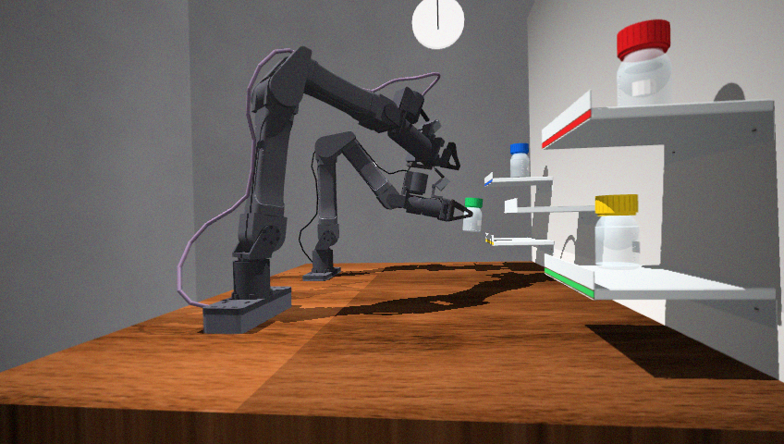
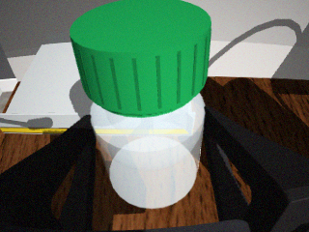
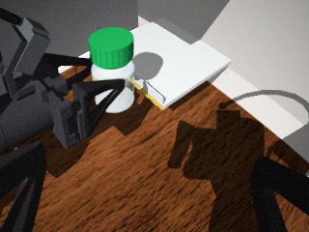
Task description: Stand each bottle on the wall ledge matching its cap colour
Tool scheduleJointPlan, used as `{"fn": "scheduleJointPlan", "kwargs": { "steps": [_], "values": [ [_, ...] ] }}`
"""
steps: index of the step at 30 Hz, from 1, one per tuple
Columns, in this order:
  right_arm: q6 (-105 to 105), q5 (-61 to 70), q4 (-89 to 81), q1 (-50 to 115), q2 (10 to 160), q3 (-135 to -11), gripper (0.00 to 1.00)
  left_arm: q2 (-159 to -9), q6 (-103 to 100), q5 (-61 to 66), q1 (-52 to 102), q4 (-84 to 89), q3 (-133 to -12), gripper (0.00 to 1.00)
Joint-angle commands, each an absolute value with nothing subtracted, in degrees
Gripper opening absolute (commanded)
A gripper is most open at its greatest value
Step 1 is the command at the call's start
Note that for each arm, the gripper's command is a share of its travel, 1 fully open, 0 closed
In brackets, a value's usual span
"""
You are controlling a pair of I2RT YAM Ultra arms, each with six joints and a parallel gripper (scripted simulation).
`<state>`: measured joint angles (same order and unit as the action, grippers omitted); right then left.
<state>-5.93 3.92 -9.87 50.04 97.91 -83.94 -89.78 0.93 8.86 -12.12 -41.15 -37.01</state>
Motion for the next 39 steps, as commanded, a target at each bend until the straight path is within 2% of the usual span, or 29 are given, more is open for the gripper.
{"fn": "scheduleJointPlan", "kwargs": {
  "steps": [1, 39],
  "values": [
    [-6.0, 3.3, -10.7, 49.7, 97.6, -85.5, 1.0, -87.0, 1.2, 9.8, -12.9, -44.6, -36.3, 0.5],
    [-6.0, 3.3, -12.4, 49.3, 97.4, -85.4, 1.0, -84.1, 1.3, 10.3, -12.9, -45.3, -34.7, 0.5]
  ]
}}
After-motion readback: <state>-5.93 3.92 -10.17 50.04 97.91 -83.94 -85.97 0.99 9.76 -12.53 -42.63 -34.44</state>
